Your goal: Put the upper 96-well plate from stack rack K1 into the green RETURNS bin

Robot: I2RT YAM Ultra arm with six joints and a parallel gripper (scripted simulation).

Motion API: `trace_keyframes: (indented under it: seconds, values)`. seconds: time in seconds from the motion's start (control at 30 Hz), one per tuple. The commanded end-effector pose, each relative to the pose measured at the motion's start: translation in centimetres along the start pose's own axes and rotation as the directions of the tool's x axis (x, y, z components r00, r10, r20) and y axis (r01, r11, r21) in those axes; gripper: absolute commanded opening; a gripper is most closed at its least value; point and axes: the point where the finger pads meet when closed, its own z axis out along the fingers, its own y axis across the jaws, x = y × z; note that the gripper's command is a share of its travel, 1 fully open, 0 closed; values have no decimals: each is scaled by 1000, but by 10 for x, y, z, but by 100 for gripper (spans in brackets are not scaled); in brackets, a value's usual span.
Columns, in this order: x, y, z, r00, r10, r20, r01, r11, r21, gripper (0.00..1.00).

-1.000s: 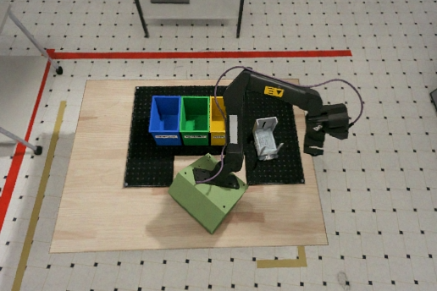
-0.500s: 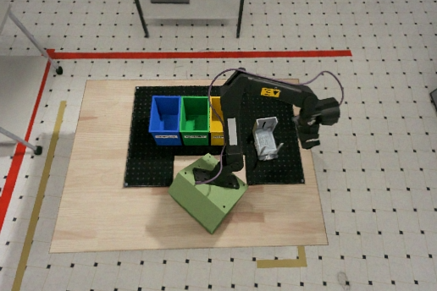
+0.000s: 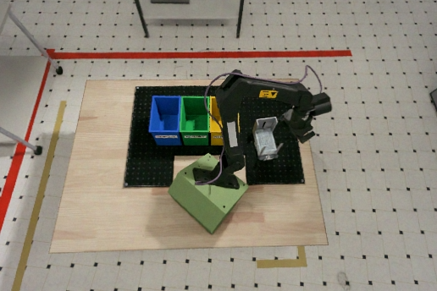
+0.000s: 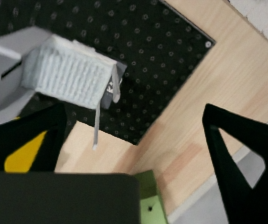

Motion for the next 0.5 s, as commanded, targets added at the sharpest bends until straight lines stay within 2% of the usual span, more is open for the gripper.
trace_keyframes:
  seconds: [0.0, 0.03, 0.07, 0.13, 0.2, 0.3, 0.33, 0.37, 0.43, 0.47]
  values:
    - [7, 11, -3, 987, -163, -5, 163, 986, 11, 100]
    - [-1, 12, -10, 979, -204, 9, 204, 979, 14, 100]
    - [9, 15, -2, 974, -226, -13, 226, 974, -3, 100]
    - [11, 23, -1, 957, -290, -15, 290, 957, -15, 100]
    - [11, 23, -1, 957, -290, -15, 290, 957, -15, 100]
    - [15, 34, 0, 923, -384, -15, 383, 923, -32, 100]
    - [6, 35, -8, 907, -422, 6, 422, 906, -23, 100]
    - [4, 36, -9, 892, -453, 9, 453, 891, -26, 100]
    - [22, 44, 1, 866, -499, -21, 497, 865, -63, 100]
    - [23, 46, 1, 849, -527, -19, 525, 848, -70, 100]
